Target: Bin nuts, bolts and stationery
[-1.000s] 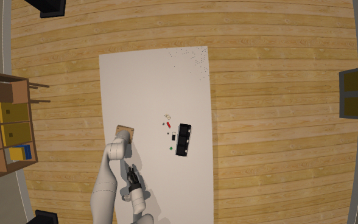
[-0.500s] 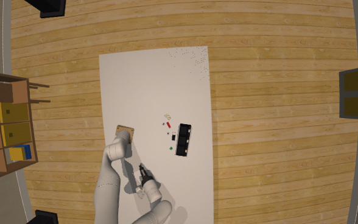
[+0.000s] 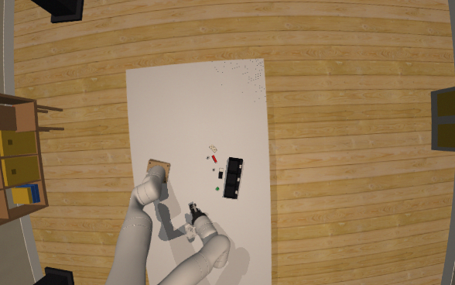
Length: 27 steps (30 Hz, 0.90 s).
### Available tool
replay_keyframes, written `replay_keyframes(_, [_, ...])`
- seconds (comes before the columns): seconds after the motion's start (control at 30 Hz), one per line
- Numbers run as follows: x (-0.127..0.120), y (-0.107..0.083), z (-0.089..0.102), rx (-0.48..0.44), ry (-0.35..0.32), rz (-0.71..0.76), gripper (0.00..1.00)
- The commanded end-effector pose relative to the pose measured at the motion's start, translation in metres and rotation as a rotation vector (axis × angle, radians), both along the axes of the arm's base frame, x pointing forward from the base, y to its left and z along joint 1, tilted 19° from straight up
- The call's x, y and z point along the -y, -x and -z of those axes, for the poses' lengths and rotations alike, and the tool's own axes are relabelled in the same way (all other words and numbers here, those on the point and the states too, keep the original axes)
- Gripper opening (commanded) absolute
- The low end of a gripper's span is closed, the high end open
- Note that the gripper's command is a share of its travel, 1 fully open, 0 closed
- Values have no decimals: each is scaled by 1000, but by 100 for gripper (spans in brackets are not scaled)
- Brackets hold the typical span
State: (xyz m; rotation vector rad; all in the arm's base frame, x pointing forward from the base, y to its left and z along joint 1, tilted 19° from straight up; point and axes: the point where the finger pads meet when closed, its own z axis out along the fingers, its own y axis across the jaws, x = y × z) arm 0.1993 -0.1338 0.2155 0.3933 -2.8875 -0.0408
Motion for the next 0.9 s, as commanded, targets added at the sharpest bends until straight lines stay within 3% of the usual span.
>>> replay_keyframes(0.0, [-14,-15,-7,38,68,-3,9])
replay_keyframes(0.37, [-66,-52,-24,235,150,58,9])
replay_keyframes(0.5, [-75,-58,-28,245,151,60,9])
replay_keyframes(0.87, [-141,-81,-52,464,112,120,9])
